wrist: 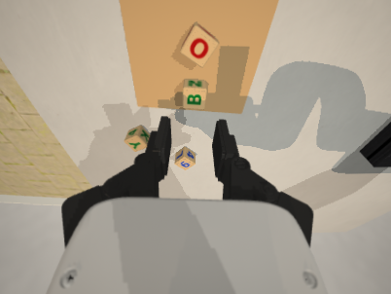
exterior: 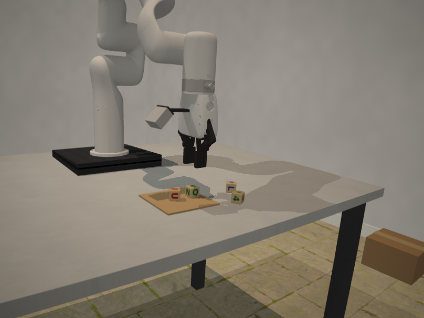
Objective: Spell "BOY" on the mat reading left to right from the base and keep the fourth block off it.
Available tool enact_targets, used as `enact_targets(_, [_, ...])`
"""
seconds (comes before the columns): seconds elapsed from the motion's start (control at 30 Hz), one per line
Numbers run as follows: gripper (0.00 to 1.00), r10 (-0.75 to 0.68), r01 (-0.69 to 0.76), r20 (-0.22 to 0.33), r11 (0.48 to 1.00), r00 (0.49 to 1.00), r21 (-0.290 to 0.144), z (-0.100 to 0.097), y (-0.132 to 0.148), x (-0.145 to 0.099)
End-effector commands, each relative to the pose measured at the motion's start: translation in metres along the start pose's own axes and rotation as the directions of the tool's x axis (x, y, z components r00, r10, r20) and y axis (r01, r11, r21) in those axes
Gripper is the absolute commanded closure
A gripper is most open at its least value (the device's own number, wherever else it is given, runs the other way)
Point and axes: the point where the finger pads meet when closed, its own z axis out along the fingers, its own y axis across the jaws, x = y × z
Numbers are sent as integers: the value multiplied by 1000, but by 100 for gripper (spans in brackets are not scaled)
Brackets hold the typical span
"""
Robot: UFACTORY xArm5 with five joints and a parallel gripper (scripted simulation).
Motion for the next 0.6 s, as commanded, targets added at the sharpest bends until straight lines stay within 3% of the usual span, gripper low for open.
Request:
enact_targets(0.0, [58,0,0,0,1000,1000,1,-15,0,0])
enact_targets(0.07, [58,0,0,0,1000,1000,1,-15,0,0])
enact_targets(0.1, [0,0,0,0,1000,1000,1,-15,0,0])
enact_targets(0.57, [0,0,0,0,1000,1000,1,-15,0,0])
